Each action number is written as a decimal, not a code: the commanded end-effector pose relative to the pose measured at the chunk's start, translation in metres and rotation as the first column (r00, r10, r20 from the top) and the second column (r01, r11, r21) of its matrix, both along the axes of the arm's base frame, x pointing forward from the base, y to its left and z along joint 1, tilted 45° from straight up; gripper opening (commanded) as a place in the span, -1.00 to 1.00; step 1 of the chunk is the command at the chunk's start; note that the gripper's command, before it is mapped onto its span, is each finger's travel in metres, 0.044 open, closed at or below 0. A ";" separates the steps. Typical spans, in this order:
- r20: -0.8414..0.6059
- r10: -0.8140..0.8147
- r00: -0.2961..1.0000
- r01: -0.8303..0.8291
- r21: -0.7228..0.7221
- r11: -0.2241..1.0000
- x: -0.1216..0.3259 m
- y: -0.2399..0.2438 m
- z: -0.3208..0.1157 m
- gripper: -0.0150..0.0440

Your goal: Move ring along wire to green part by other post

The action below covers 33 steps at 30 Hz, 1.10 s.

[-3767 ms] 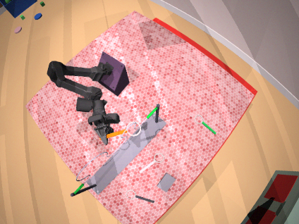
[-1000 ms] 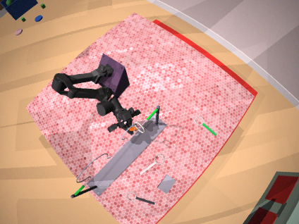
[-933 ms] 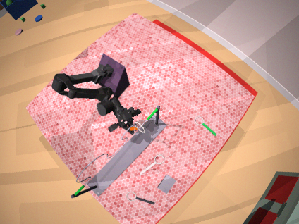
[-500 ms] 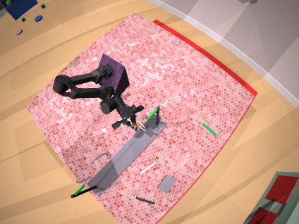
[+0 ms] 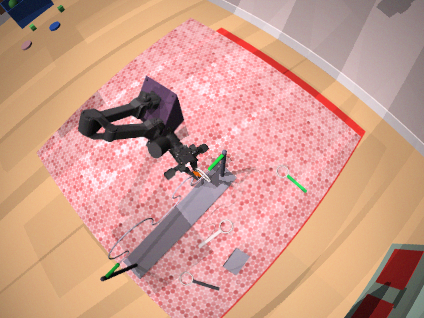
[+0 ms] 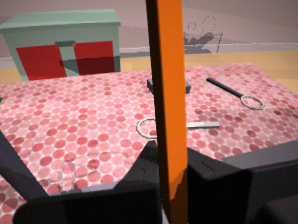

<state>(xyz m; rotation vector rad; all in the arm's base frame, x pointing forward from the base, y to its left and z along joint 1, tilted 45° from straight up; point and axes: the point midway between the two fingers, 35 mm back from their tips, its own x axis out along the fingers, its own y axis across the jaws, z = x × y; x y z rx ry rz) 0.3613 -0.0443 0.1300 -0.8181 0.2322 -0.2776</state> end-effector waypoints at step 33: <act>-0.008 0.003 1.000 -0.003 0.025 1.000 0.000 0.027 -0.031 -1.00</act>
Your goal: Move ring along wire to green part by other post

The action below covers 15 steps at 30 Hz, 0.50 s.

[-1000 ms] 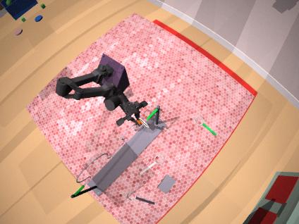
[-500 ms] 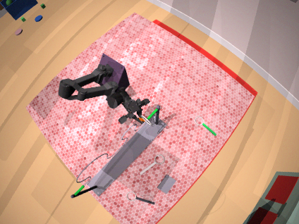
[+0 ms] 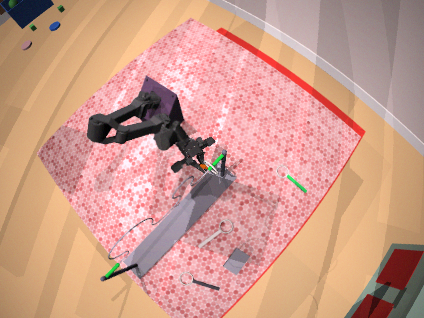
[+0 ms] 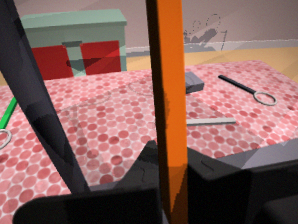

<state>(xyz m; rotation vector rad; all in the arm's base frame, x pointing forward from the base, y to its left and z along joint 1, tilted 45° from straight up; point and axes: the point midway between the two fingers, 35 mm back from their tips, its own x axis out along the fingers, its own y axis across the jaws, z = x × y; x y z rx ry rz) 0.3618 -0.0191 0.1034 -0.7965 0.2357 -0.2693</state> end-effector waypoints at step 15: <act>-0.005 -0.001 1.000 0.001 0.002 1.000 0.001 -0.007 -0.018 -1.00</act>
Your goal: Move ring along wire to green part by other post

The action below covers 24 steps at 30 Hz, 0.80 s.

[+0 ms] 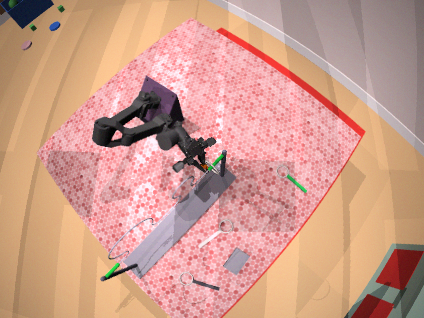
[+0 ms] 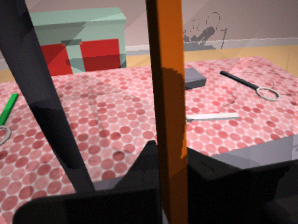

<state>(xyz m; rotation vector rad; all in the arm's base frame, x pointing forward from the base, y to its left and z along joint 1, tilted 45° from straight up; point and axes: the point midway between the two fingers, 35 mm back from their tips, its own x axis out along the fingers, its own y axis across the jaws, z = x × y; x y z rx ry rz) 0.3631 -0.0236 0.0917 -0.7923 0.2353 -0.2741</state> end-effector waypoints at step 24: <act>-0.008 0.003 1.000 -0.003 -0.002 1.000 0.000 -0.006 -0.009 -1.00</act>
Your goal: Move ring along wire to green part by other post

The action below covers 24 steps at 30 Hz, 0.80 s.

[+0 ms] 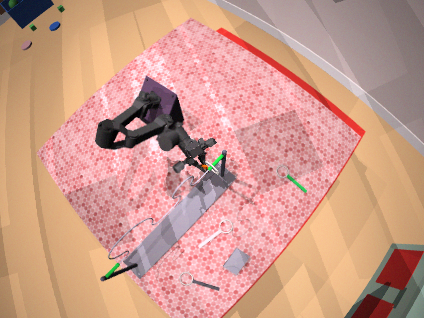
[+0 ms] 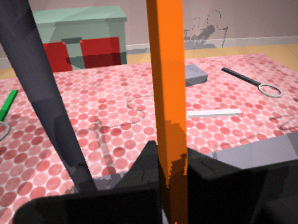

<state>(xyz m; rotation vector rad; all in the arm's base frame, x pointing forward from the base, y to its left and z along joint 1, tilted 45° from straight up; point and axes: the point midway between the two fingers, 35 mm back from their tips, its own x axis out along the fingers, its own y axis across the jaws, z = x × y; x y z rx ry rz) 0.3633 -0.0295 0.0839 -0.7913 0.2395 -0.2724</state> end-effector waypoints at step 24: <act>-0.001 0.001 1.000 -0.001 0.000 1.000 -0.006 0.003 0.001 0.05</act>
